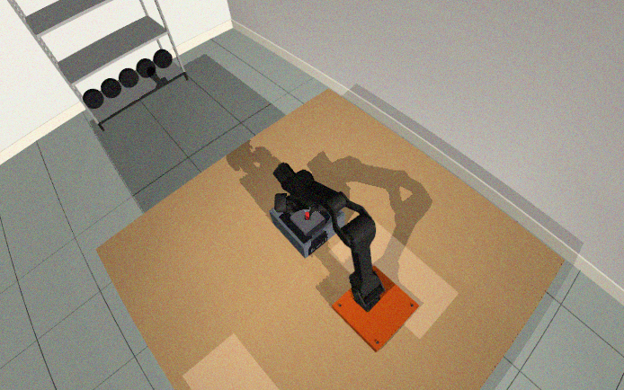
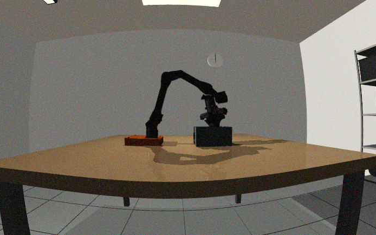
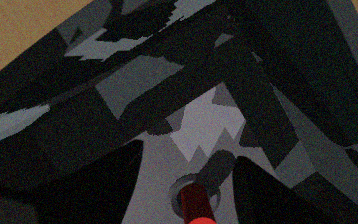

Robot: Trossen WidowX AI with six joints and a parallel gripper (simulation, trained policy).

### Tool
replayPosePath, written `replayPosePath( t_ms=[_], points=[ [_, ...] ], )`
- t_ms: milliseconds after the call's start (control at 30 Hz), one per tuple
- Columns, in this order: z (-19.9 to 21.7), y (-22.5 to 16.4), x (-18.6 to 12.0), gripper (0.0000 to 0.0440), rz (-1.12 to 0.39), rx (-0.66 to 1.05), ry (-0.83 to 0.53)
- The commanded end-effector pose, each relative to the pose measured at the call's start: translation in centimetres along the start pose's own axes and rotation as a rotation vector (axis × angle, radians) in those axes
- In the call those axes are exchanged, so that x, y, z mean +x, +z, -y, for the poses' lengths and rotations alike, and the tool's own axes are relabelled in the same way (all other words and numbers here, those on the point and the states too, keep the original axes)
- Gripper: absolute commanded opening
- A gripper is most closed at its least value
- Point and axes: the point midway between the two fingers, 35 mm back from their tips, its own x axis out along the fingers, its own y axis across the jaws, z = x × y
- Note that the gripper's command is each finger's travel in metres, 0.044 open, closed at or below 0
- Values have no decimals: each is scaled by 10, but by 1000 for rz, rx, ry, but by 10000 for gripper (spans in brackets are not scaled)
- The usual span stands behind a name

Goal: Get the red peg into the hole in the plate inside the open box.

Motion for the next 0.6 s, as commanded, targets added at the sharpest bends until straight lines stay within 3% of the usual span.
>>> replayPosePath(
  t_ms=[0, 200, 567],
  points=[
    [-6, 6, -2, 276, -24, 0, 9],
    [-20, 16, -6, 434, -63, -3, 41],
    [-55, 33, -31, 440, -90, -27, 146]
  ],
)
